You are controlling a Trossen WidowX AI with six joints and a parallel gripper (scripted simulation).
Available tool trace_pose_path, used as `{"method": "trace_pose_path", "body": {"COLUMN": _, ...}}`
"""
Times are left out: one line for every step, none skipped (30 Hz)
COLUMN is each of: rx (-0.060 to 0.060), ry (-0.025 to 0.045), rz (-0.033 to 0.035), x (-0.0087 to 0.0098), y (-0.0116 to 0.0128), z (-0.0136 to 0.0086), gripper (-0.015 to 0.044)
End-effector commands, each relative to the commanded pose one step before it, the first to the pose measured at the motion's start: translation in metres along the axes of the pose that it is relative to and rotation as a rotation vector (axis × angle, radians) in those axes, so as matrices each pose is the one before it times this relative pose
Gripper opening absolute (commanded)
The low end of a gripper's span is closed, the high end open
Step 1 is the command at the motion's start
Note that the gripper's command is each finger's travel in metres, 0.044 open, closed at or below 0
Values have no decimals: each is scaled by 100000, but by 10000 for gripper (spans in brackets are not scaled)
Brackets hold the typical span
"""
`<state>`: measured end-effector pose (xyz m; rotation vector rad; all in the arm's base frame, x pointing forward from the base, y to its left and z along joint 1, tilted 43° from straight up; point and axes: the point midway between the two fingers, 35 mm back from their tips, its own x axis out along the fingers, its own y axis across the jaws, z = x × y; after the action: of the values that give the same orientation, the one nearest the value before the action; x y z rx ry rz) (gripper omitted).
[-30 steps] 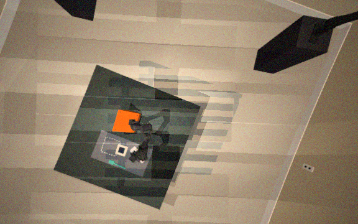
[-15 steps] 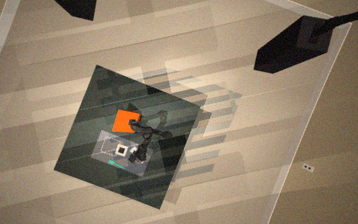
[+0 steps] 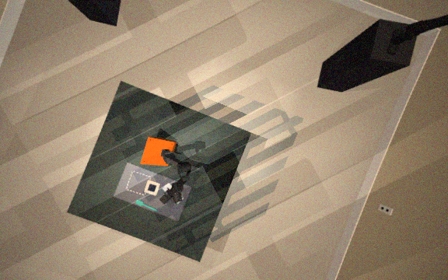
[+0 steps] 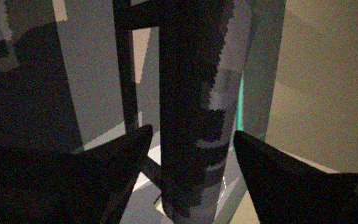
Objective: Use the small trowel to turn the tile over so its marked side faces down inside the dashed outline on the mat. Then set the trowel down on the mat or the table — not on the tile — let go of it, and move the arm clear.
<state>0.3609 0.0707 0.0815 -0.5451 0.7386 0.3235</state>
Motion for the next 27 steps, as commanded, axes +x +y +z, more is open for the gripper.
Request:
{"method": "trace_pose_path", "body": {"rx": -291, "ry": 299, "rz": 585, "x": 672, "y": 113, "z": -96, "gripper": 300}}
{"method": "trace_pose_path", "body": {"rx": 0, "ry": 0, "rz": 0, "x": 0, "y": 0, "z": 0, "gripper": 274}}
{"method": "trace_pose_path", "body": {"rx": 0, "ry": 0, "rz": 0, "x": 0, "y": 0, "z": 0, "gripper": 247}}
{"method": "trace_pose_path", "body": {"rx": 0, "ry": 0, "rz": 0, "x": 0, "y": 0, "z": 0, "gripper": 221}}
{"method": "trace_pose_path", "body": {"rx": 0, "ry": 0, "rz": 0, "x": 0, "y": 0, "z": 0, "gripper": 195}}
{"method": "trace_pose_path", "body": {"rx": 0, "ry": 0, "rz": 0, "x": 0, "y": 0, "z": 0, "gripper": 169}}
{"method": "trace_pose_path", "body": {"rx": 0, "ry": 0, "rz": 0, "x": 0, "y": 0, "z": 0, "gripper": 143}}
{"method": "trace_pose_path", "body": {"rx": 0, "ry": 0, "rz": 0, "x": 0, "y": 0, "z": 0, "gripper": 136}}
{"method": "trace_pose_path", "body": {"rx": 0, "ry": 0, "rz": 0, "x": 0, "y": 0, "z": 0, "gripper": 129}}
{"method": "trace_pose_path", "body": {"rx": 0, "ry": 0, "rz": 0, "x": 0, "y": 0, "z": 0, "gripper": 122}}
{"method": "trace_pose_path", "body": {"rx": 0, "ry": 0, "rz": 0, "x": 0, "y": 0, "z": 0, "gripper": 116}}
{"method": "trace_pose_path", "body": {"rx": 0, "ry": 0, "rz": 0, "x": 0, "y": 0, "z": 0, "gripper": 109}}
{"method": "trace_pose_path", "body": {"rx": 0, "ry": 0, "rz": 0, "x": 0, "y": 0, "z": 0, "gripper": 103}}
{"method": "trace_pose_path", "body": {"rx": 0, "ry": 0, "rz": 0, "x": 0, "y": 0, "z": 0, "gripper": 96}}
{"method": "trace_pose_path", "body": {"rx": 0, "ry": 0, "rz": 0, "x": 0, "y": 0, "z": 0, "gripper": 89}}
{"method": "trace_pose_path", "body": {"rx": 0, "ry": 0, "rz": 0, "x": 0, "y": 0, "z": 0, "gripper": 82}}
{"method": "trace_pose_path", "body": {"rx": 0, "ry": 0, "rz": 0, "x": 0, "y": 0, "z": 0, "gripper": 76}}
{"method": "trace_pose_path", "body": {"rx": 0, "ry": 0, "rz": 0, "x": 0, "y": 0, "z": 0, "gripper": 69}}
{"method": "trace_pose_path", "body": {"rx": 0, "ry": 0, "rz": 0, "x": 0, "y": 0, "z": 0, "gripper": 62}}
{"method": "trace_pose_path", "body": {"rx": 0, "ry": 0, "rz": 0, "x": 0, "y": 0, "z": 0, "gripper": 56}}
{"method": "trace_pose_path", "body": {"rx": 0, "ry": 0, "rz": 0, "x": 0, "y": 0, "z": 0, "gripper": 49}}
{"method": "trace_pose_path", "body": {"rx": 0, "ry": 0, "rz": 0, "x": 0, "y": 0, "z": 0, "gripper": 43}}
{"method": "trace_pose_path", "body": {"rx": 0, "ry": 0, "rz": 0, "x": 0, "y": 0, "z": 0, "gripper": 36}}
{"method": "trace_pose_path", "body": {"rx": 0, "ry": 0, "rz": 0, "x": 0, "y": 0, "z": 0, "gripper": 29}}
{"method": "trace_pose_path", "body": {"rx": 0, "ry": 0, "rz": 0, "x": 0, "y": 0, "z": 0, "gripper": 23}}
{"method": "trace_pose_path", "body": {"rx": 0, "ry": 0, "rz": 0, "x": 0, "y": 0, "z": 0, "gripper": 16}}
{"method": "trace_pose_path", "body": {"rx": 0, "ry": 0, "rz": 0, "x": 0, "y": 0, "z": 0, "gripper": 9}}
